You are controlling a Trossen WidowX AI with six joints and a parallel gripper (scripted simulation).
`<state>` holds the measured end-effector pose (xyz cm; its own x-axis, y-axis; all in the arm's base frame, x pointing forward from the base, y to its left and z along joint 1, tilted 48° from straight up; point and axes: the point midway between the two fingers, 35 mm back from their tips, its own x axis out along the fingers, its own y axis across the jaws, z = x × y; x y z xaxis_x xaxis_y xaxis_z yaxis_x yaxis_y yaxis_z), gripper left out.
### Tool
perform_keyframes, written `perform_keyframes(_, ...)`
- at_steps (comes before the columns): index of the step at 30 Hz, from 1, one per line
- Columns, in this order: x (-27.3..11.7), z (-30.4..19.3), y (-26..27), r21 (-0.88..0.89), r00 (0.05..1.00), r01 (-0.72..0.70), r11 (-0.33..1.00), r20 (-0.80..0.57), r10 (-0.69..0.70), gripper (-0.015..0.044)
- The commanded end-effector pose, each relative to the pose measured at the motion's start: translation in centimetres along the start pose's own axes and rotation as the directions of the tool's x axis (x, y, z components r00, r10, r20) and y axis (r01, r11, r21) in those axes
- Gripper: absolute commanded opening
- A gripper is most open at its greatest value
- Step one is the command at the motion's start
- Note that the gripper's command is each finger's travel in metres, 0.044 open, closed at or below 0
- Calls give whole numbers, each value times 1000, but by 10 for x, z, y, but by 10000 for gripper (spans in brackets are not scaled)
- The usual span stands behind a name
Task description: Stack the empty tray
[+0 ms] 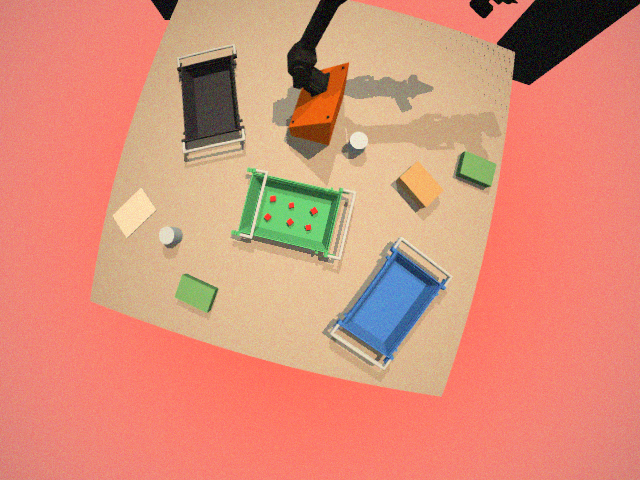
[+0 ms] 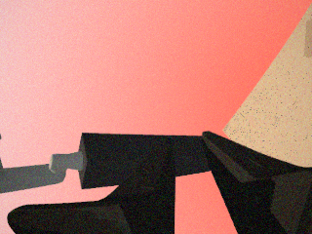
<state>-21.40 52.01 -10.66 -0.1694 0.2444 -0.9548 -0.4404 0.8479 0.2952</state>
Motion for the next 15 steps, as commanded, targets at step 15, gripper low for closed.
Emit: perform_keyframes(15,-31,259,-177,298,924,288,910,163,-346,89)
